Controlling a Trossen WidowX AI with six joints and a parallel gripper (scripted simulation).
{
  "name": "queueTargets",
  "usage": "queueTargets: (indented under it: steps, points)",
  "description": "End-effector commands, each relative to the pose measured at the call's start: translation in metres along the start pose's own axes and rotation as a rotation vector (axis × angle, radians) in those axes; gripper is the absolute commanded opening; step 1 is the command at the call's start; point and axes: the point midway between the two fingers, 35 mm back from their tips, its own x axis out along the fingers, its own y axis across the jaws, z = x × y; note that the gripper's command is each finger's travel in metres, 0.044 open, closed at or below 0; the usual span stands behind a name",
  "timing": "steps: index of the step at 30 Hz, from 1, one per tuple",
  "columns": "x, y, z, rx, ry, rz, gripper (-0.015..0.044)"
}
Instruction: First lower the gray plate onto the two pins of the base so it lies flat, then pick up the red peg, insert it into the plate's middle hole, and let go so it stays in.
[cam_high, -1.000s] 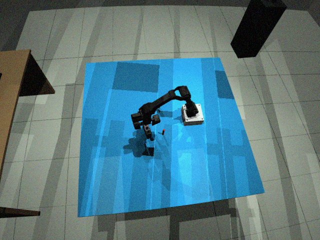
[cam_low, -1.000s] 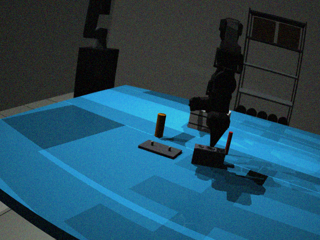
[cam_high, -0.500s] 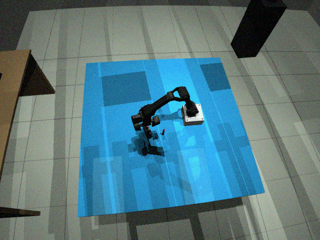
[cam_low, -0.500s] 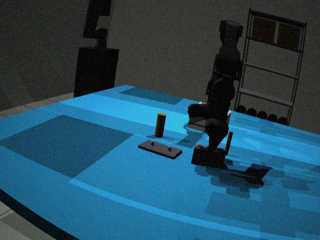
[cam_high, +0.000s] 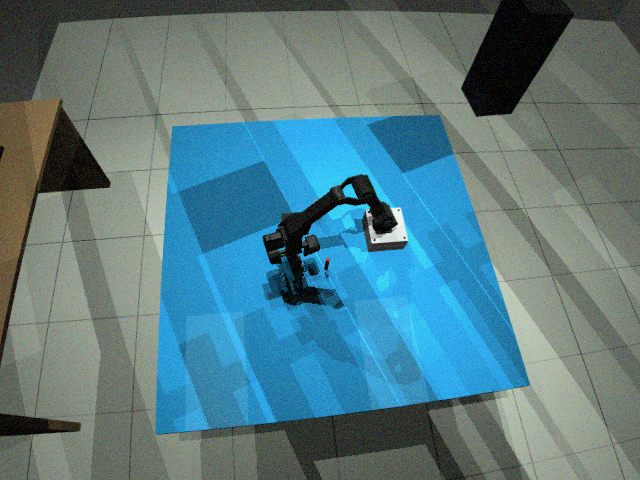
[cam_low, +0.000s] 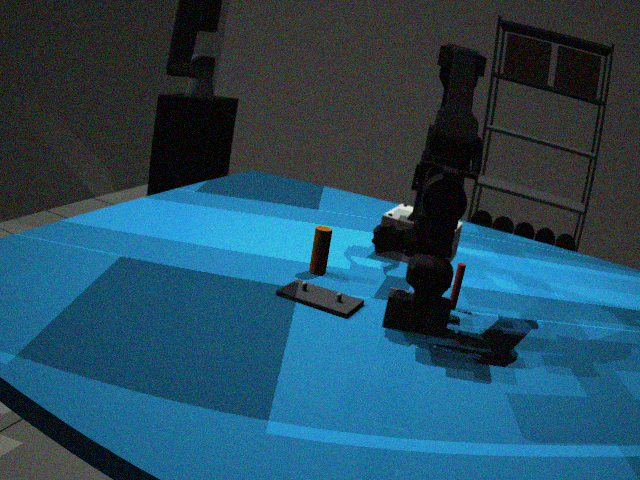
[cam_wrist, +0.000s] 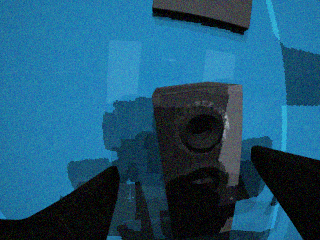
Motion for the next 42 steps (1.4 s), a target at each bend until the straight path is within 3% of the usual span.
queueTargets:
  steps: [1, 12, 23, 36, 39, 42]
  points:
    - [0.01, -0.004, -0.001, 0.004, 0.004, -0.014, 0.044]
    - [0.024, -0.006, -0.001, 0.004, 0.004, -0.014, 0.044]
    - [0.024, -0.006, -0.001, 0.004, 0.004, -0.014, 0.0151]
    - [0.024, -0.006, -0.001, 0.004, 0.004, -0.014, 0.0065]
    - [0.022, -0.006, -0.001, 0.004, 0.004, -0.014, 0.0]
    - [0.014, -0.004, 0.0, 0.004, 0.004, -0.014, 0.0]
